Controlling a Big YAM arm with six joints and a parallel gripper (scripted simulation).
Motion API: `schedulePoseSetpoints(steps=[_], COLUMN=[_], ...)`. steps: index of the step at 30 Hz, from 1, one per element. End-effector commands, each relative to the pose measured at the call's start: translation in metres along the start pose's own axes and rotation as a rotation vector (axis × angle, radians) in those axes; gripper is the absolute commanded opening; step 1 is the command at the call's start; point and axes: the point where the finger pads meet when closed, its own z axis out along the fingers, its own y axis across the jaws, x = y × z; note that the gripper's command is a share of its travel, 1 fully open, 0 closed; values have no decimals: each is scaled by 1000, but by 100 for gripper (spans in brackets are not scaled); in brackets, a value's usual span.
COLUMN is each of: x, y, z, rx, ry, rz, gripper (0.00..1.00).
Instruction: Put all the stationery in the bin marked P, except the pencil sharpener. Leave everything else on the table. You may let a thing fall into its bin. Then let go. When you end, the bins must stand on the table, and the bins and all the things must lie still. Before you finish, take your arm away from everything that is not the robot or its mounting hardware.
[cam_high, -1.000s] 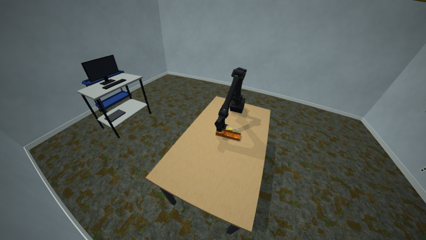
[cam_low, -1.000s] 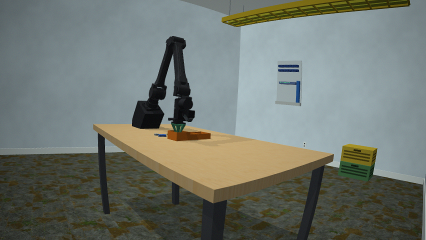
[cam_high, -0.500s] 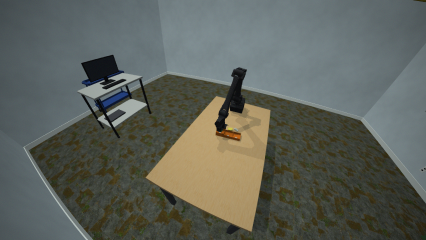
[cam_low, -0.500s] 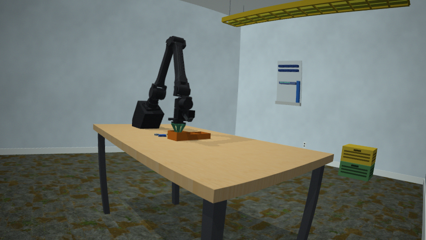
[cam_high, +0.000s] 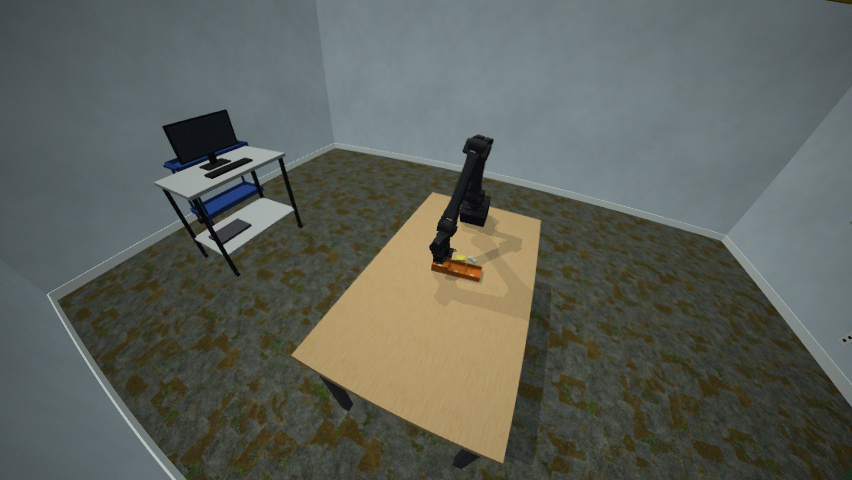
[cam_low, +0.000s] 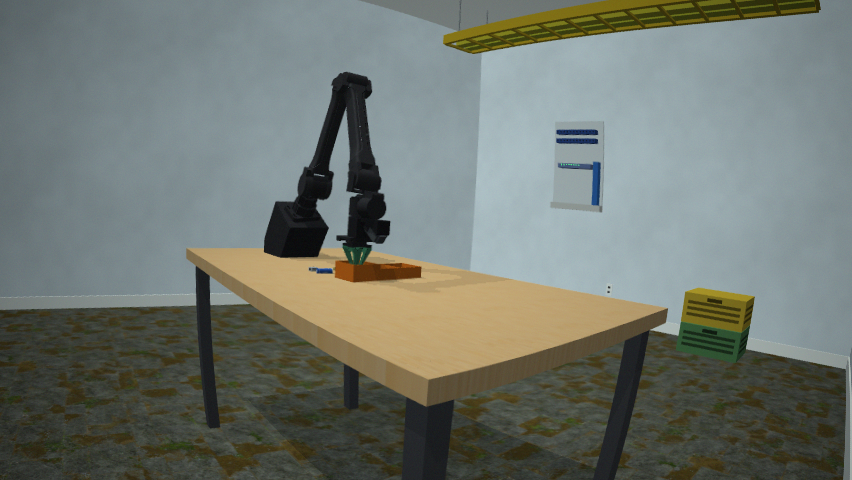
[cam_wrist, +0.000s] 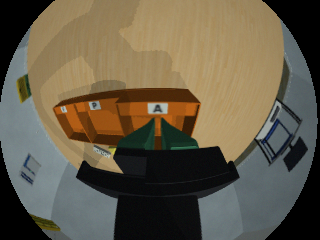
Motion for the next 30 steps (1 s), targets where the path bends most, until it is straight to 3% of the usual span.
schedulePoseSetpoints(steps=[1, 7, 21, 25, 30], x=[-16, -13, -26, -15, -26], y=[5, 6, -2, -2, -7], z=[-13, -15, -41, -35, -55], rx=[4, 2, 12, 7, 17], ry=[-51, -38, -62, -34, -65], rz=[-1, 0, 4, 7, 2], gripper=[8, 8, 8, 8, 8])
